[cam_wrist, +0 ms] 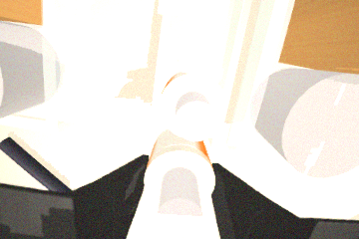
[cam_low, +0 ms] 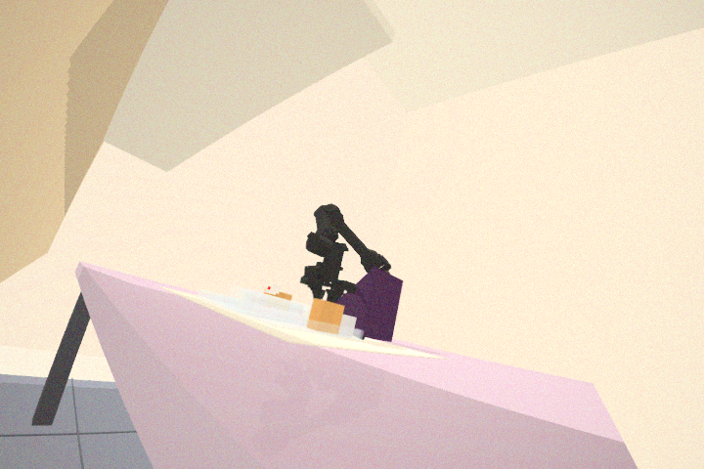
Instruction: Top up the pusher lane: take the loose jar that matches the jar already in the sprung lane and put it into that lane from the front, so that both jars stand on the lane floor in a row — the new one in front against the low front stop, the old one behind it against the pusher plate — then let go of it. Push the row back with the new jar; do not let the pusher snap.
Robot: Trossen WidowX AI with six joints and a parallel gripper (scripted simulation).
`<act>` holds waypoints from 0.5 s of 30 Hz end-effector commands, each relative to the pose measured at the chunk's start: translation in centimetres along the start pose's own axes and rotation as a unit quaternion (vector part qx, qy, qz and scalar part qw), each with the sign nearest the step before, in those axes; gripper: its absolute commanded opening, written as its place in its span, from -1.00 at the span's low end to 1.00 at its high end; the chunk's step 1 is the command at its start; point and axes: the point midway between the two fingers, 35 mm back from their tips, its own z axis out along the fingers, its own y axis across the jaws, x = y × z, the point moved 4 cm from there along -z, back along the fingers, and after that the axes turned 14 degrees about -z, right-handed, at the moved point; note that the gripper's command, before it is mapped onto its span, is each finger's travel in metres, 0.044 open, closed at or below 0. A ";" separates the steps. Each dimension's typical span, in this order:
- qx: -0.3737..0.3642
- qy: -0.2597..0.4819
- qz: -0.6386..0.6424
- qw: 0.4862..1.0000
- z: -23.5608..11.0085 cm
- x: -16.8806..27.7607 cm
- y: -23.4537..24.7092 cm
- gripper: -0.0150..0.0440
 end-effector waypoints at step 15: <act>0.004 -0.012 0.010 1.000 -0.4 -1.6 -0.7 -0.49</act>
